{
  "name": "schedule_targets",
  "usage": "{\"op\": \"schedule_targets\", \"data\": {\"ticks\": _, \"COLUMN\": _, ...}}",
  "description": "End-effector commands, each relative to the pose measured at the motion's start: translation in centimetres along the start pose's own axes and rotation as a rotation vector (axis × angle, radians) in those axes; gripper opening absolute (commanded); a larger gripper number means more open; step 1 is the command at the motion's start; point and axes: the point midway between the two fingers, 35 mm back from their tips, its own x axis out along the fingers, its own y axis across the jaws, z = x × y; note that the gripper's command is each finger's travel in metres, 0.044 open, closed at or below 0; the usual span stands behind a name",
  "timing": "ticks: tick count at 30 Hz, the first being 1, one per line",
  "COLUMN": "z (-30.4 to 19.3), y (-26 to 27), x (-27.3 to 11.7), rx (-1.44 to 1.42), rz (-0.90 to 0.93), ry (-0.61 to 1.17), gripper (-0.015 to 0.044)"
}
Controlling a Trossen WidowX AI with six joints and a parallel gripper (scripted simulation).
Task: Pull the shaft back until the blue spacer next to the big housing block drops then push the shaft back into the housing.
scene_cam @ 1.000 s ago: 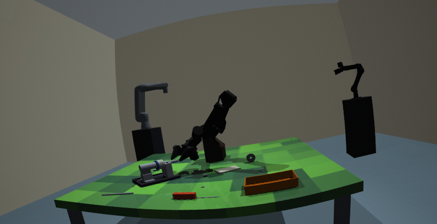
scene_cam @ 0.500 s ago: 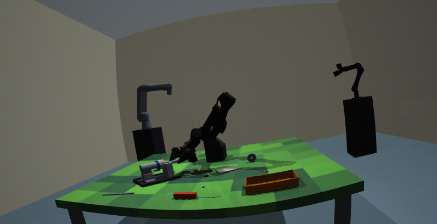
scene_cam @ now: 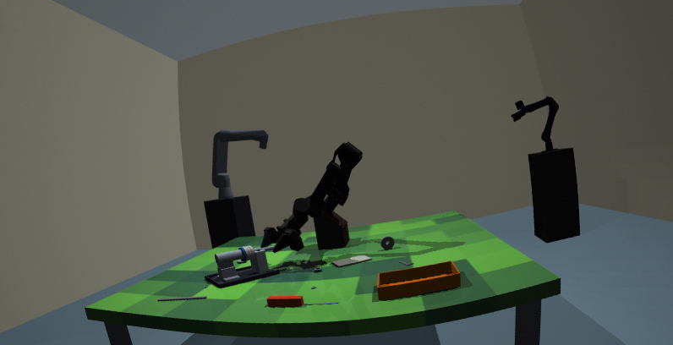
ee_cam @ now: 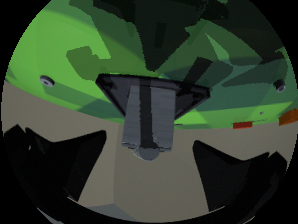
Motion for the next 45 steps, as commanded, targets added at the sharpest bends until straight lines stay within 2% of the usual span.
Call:
{"op": "schedule_targets", "data": {"ticks": 1, "z": 0.1, "y": 0.2, "x": 0.1, "rx": 0.005, "rz": 0.005, "ry": 0.0, "gripper": 0.044}}
{"op": "schedule_targets", "data": {"ticks": 25, "z": 0.1, "y": 0.2, "x": 0.1, "rx": 0.005, "rz": 0.005, "ry": 0.0, "gripper": 0.044}}
{"op": "schedule_targets", "data": {"ticks": 45, "z": 0.1, "y": 0.2, "x": 1.9, "rx": 0.005, "rz": 0.005, "ry": 0.0, "gripper": 0.044}}
